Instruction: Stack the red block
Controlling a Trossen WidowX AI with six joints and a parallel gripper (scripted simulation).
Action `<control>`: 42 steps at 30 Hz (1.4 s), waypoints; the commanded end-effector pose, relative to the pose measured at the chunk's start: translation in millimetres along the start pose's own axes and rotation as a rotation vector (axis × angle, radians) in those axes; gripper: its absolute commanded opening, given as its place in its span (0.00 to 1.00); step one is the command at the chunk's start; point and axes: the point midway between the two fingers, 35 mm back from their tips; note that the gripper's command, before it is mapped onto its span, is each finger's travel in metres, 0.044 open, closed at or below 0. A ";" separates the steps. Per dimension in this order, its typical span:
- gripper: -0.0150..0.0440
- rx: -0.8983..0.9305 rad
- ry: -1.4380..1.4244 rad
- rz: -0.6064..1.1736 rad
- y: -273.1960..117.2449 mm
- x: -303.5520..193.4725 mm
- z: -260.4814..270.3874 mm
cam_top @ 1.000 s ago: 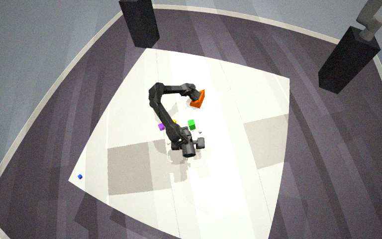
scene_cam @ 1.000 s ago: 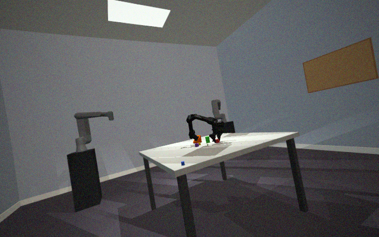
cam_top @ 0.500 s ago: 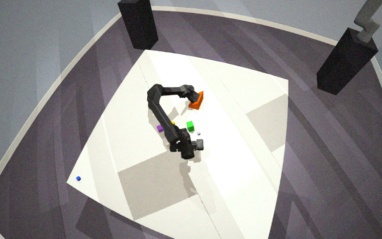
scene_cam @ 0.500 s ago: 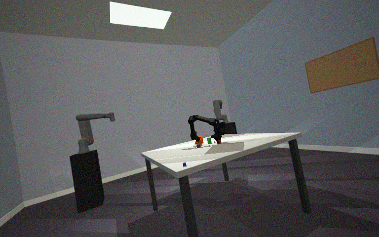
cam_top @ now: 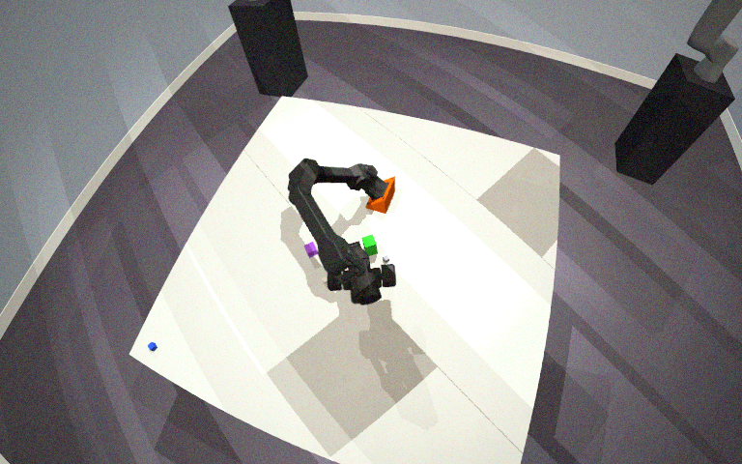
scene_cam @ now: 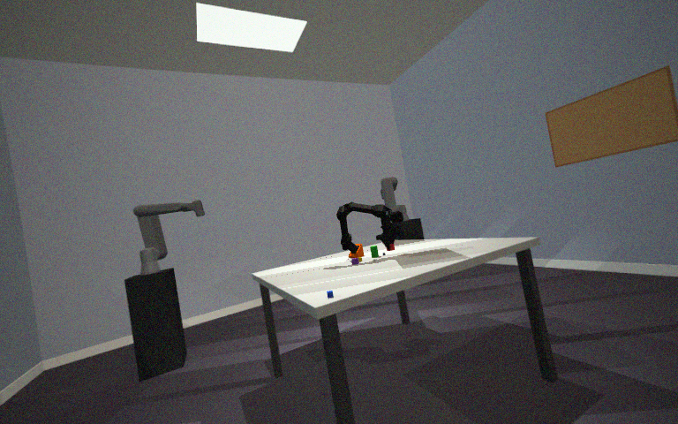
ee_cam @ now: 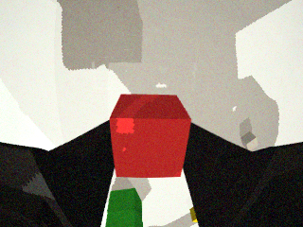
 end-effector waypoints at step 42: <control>0.25 0.013 0.003 -0.007 -87.3 -70.5 25.0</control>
Point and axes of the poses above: the point midway between the two fingers, 35 mm back from their tips, its own y axis out along the fingers, its own z axis across the jaws, x = y × z, and after that the axes turned 7 degrees about -y, right-handed
